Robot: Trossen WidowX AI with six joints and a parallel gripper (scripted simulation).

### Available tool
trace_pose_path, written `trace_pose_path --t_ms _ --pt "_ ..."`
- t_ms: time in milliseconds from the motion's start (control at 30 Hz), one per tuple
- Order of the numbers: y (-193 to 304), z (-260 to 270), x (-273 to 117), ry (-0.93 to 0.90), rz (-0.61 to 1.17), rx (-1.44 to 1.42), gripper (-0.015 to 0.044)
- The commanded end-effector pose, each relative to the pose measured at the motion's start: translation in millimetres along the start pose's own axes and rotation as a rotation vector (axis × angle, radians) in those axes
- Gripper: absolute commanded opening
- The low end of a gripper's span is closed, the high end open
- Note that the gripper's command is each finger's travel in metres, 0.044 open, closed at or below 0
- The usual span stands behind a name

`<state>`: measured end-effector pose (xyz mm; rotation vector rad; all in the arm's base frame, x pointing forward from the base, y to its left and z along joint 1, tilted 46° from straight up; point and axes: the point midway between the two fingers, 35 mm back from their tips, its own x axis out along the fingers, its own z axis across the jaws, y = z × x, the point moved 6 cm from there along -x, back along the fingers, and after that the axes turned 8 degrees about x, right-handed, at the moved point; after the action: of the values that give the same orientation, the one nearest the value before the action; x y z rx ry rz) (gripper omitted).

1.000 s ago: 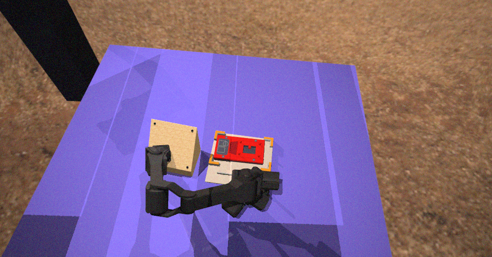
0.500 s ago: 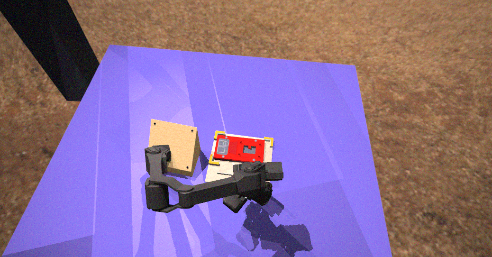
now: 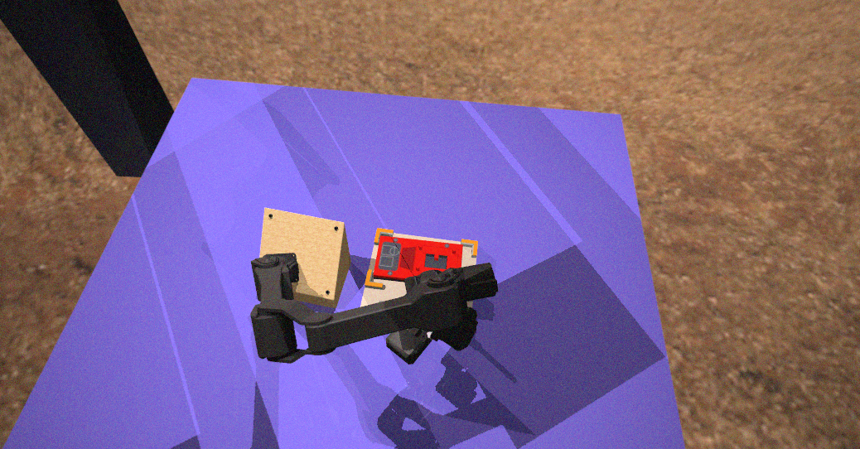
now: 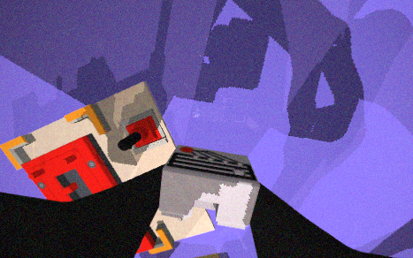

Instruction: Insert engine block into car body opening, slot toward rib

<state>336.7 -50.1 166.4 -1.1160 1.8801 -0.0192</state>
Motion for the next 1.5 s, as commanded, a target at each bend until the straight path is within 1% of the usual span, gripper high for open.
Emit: trace_pose_path --t_ms 0,100,267,367,633,733,1333,1467 --pt "0.5 -0.8 -11.8 -0.006 0.0 0.008 0.0" --pt "1.1 -1.7 -16.5 -0.005 0.0 0.008 0.0" --pt "0.9 -1.8 1.6 -0.005 -0.001 0.008 0.0" --pt "0.9 -1.8 2.8 -0.005 -0.001 0.008 0.0" --pt "6.8 -2.6 1.4 -0.016 -0.072 0.007 0.0" --pt "12.9 -2.7 2.5 -0.027 -0.141 0.004 0.0" --pt "58.7 -5.7 23.9 -0.108 -0.686 -0.002 0.0" --pt "63.1 -9.3 25.6 -0.104 -0.723 0.005 0.0"
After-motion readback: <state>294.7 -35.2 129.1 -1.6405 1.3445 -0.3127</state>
